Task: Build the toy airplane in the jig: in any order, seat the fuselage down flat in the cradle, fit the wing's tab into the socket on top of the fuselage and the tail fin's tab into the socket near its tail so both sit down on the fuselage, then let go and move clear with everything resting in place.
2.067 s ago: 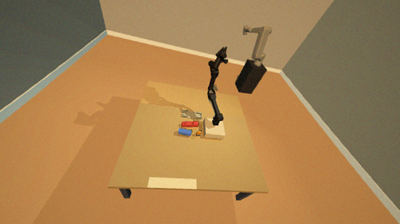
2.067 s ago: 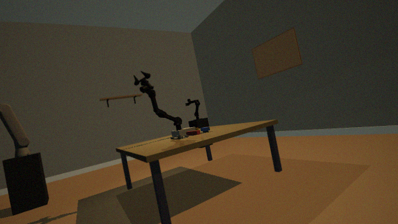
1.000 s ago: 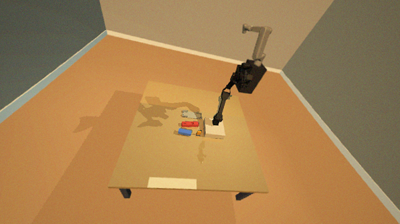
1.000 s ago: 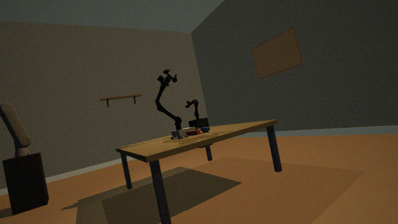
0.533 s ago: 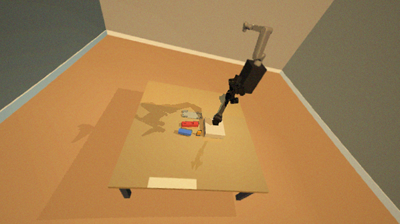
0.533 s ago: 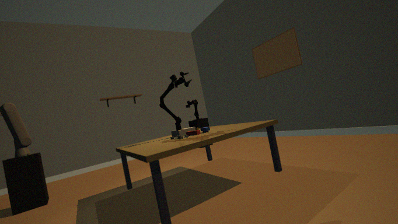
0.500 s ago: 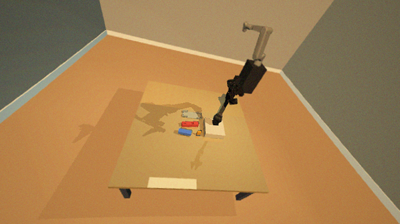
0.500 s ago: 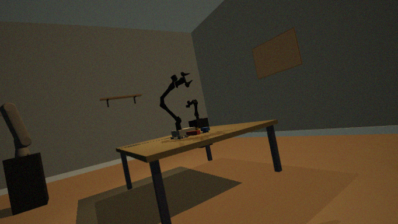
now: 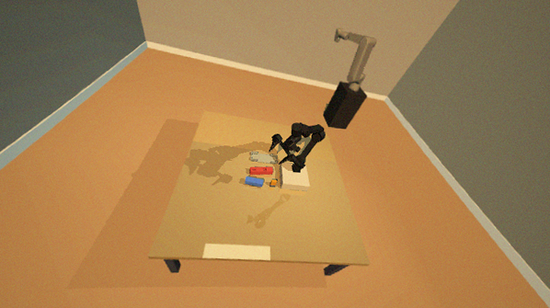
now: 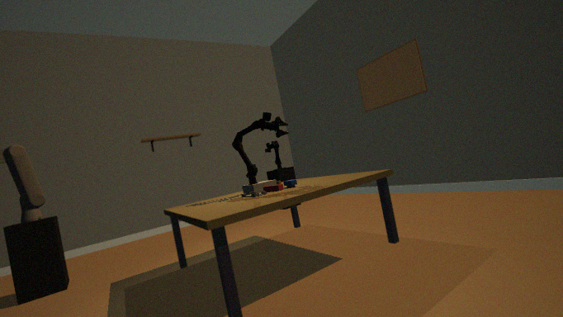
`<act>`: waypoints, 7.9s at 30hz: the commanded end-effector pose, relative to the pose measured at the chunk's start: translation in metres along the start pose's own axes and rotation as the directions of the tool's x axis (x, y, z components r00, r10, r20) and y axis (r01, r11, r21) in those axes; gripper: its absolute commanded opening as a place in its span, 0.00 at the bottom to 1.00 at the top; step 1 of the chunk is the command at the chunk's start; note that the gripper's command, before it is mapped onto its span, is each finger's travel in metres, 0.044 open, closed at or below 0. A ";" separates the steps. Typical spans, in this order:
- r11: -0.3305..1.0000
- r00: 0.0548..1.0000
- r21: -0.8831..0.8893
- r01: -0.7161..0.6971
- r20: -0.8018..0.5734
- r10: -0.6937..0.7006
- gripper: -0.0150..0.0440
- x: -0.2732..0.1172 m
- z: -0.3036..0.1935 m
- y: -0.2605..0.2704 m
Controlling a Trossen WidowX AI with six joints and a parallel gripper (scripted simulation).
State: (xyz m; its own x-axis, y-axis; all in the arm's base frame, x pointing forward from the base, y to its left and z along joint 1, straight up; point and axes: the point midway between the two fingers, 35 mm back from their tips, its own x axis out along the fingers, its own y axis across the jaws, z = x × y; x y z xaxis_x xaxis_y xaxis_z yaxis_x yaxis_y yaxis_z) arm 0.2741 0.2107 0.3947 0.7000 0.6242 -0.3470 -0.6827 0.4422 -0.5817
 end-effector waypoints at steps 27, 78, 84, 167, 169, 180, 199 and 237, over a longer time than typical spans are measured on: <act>0.502 0.364 0.657 0.563 -0.742 0.563 1.00 -0.024 -0.360 0.077; 0.502 0.363 0.657 0.563 -0.742 0.564 0.87 0.017 -0.445 0.142; 0.502 0.363 0.657 0.563 -0.742 0.564 0.60 0.017 -0.445 0.142; 0.442 0.359 0.635 0.633 -0.747 0.560 0.25 -0.069 -0.429 0.055; 0.437 0.358 0.634 0.638 -0.747 0.560 0.25 -0.072 -0.434 0.055; 0.411 0.356 0.623 0.665 -0.749 0.559 0.25 -0.093 -0.463 0.056; 0.394 0.354 0.616 0.682 -0.750 0.559 0.59 -0.110 -0.484 0.060; 0.394 0.354 0.616 0.682 -0.750 0.559 0.59 -0.096 -0.514 0.082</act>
State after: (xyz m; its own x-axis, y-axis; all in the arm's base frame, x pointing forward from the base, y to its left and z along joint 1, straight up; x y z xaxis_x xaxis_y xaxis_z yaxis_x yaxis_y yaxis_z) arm 0.2588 -0.1436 0.0038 0.0226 -0.0107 -0.9997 0.0816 0.9966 -0.0088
